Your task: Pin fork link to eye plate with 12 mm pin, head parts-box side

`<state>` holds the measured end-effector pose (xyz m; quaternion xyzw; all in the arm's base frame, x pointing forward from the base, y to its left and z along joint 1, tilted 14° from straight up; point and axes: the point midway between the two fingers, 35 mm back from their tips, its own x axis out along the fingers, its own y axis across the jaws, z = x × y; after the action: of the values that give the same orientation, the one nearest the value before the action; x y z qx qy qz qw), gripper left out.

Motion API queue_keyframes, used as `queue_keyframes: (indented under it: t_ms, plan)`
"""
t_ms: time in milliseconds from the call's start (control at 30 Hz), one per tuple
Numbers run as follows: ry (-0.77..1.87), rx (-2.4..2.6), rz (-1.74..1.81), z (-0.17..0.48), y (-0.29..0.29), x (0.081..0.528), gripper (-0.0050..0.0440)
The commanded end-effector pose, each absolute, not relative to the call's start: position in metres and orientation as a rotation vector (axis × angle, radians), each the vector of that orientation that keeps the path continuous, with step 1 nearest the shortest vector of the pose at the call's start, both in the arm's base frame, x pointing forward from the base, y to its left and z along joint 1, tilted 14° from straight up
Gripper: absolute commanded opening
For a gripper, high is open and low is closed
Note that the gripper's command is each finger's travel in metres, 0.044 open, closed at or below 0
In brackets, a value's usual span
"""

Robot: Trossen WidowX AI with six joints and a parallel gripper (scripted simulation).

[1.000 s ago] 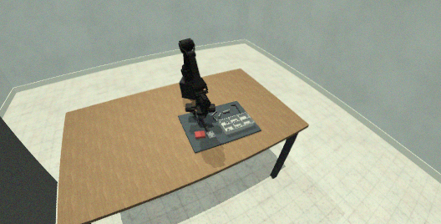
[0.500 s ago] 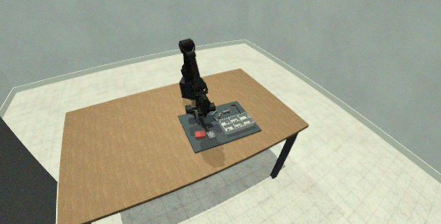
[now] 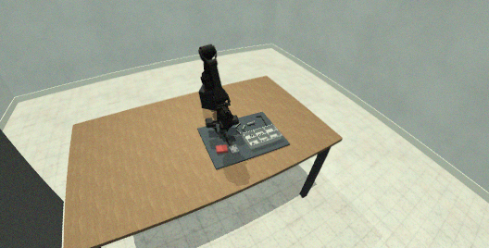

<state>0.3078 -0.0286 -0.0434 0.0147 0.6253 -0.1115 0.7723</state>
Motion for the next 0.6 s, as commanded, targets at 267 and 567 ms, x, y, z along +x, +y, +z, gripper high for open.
queue_keyframes:
  t_ms: [267,567]
  plan:
    - [1.358,0.030,-0.237,-0.055,-0.030,0.310,0.0290]
    - [1.358,0.030,-0.237,-0.059,-0.031,0.310,0.0290]
